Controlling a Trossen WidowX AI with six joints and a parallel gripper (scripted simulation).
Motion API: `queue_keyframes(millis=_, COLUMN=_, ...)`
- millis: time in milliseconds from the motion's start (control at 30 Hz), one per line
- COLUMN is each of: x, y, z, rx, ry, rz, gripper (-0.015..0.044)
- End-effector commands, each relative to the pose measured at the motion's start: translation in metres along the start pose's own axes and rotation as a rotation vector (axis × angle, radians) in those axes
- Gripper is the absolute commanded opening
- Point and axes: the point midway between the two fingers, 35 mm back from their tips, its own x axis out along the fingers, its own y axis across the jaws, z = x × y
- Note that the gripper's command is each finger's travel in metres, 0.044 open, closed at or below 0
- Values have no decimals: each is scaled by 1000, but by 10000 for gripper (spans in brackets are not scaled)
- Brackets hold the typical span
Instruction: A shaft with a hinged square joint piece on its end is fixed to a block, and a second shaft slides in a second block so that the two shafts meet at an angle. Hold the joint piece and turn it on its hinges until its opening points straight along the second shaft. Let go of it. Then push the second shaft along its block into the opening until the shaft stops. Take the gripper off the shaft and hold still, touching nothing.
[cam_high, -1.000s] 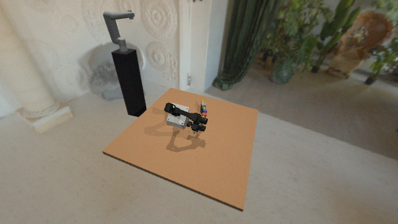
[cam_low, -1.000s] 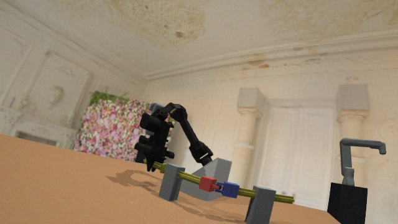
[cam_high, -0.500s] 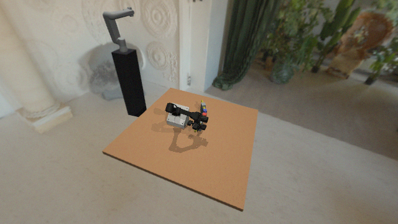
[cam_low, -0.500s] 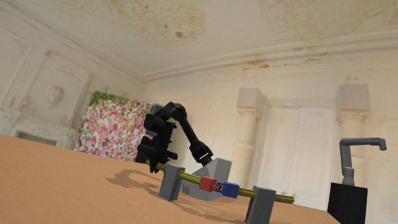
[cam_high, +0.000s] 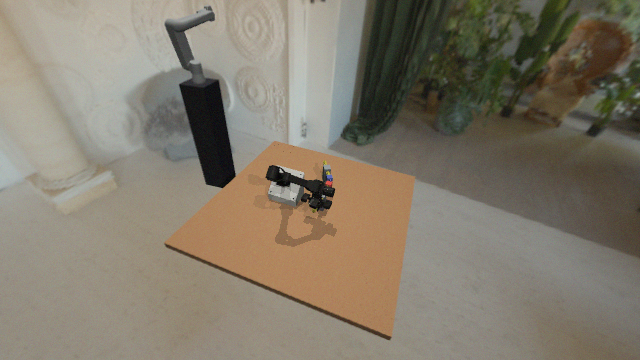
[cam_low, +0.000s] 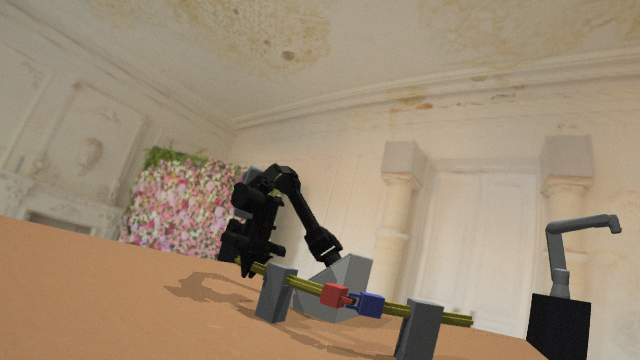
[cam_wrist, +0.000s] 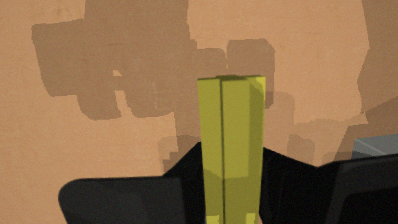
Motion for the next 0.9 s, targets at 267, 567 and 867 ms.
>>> queue_keyframes(millis=267, x=0, y=0, z=0, rx=-1, ry=1, rz=1, gripper=277)
queue_keyframes(millis=567, x=0, y=0, z=0, rx=-1, ry=1, rz=1, gripper=440)
queue_keyframes(millis=867, x=-2, y=0, z=0, rx=-2, ry=2, rz=1, gripper=440)
